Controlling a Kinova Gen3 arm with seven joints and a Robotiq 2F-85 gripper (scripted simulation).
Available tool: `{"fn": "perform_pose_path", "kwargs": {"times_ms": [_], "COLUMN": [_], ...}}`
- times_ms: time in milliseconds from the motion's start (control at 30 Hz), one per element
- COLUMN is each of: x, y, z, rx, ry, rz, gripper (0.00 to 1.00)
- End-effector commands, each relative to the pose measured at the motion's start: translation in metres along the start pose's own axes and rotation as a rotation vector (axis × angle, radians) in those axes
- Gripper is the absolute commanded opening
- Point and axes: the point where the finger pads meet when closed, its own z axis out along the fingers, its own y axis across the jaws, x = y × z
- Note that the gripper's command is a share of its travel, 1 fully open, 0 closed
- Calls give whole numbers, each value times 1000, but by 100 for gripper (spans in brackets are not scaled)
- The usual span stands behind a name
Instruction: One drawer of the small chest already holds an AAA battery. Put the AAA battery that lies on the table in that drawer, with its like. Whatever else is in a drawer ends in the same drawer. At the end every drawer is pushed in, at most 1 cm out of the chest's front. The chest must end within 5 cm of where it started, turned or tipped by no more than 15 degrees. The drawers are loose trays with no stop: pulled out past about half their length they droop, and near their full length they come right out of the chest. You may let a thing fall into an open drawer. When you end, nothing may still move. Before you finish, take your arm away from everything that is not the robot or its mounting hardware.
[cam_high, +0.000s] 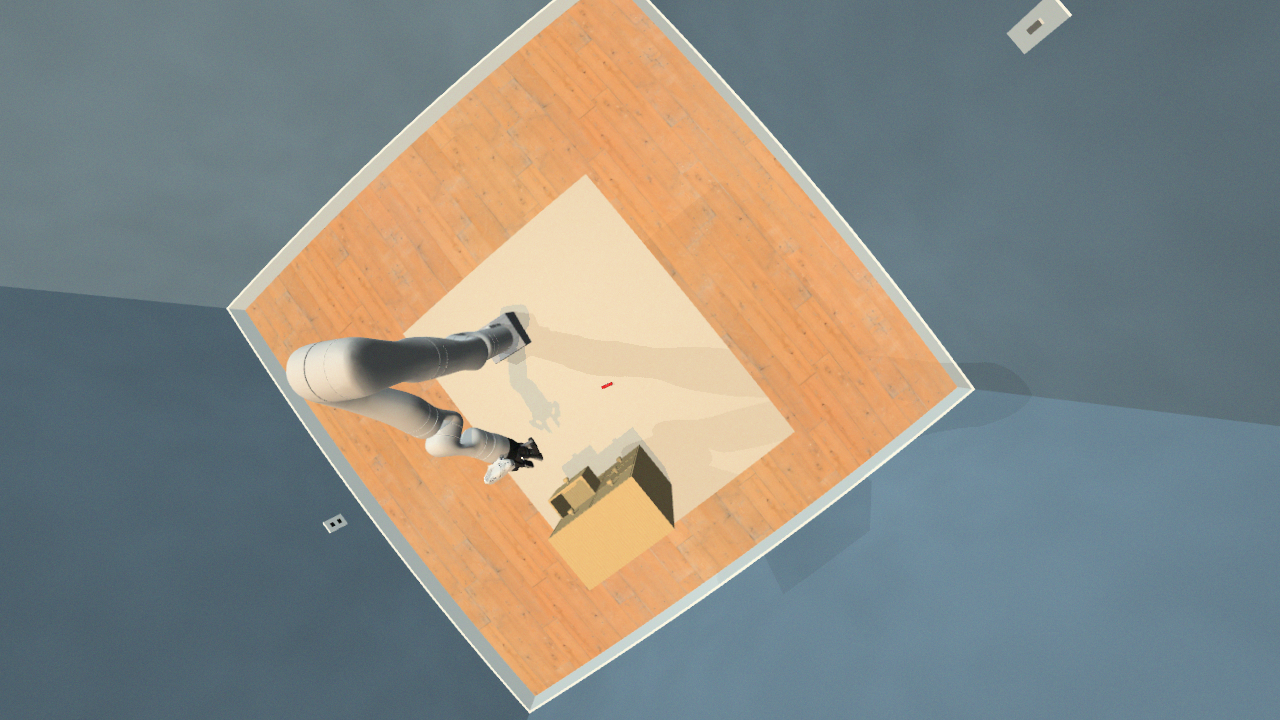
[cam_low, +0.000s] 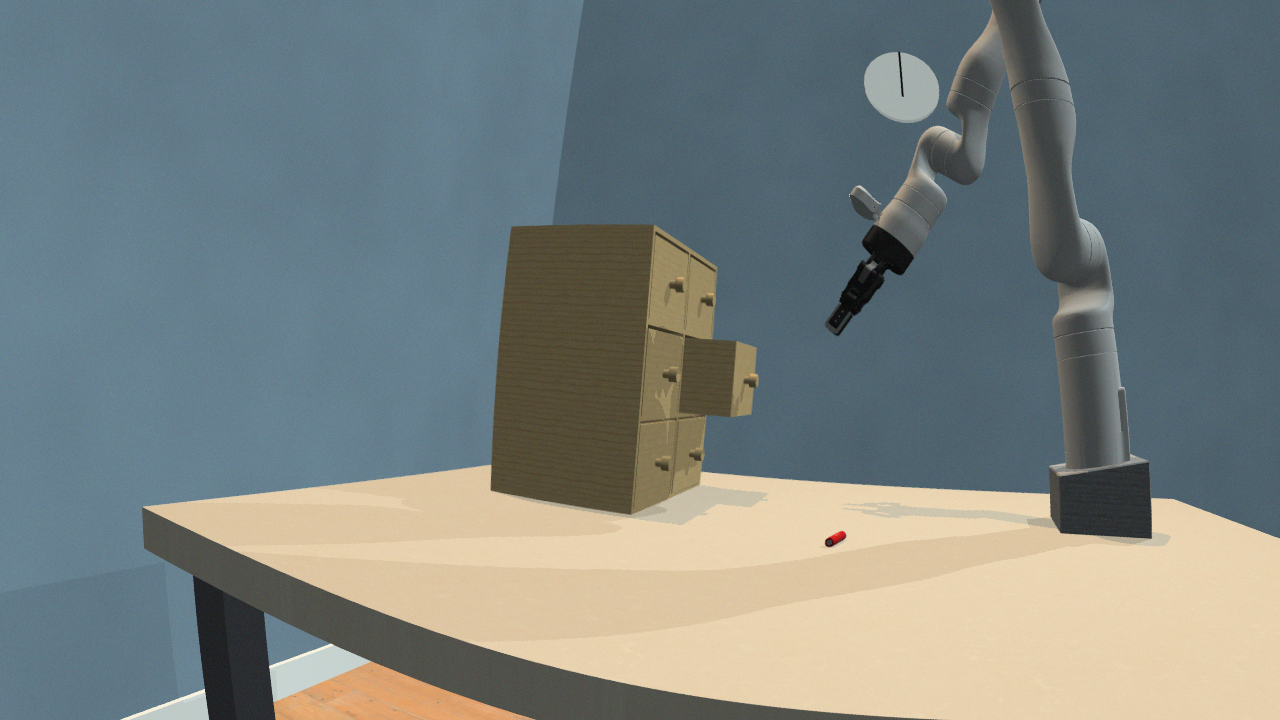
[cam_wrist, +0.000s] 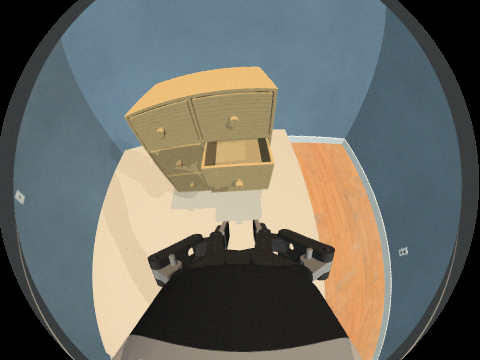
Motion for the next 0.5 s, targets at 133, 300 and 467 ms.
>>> {"fn": "perform_pose_path", "kwargs": {"times_ms": [133,300,467], "x": [4,4,4], "y": [0,0,2], "z": [-4,-7,-10], "rx": [2,-1,-6], "ry": [-4,-15,-27], "rz": [-1,-2,-2], "gripper": [33,33,33]}}
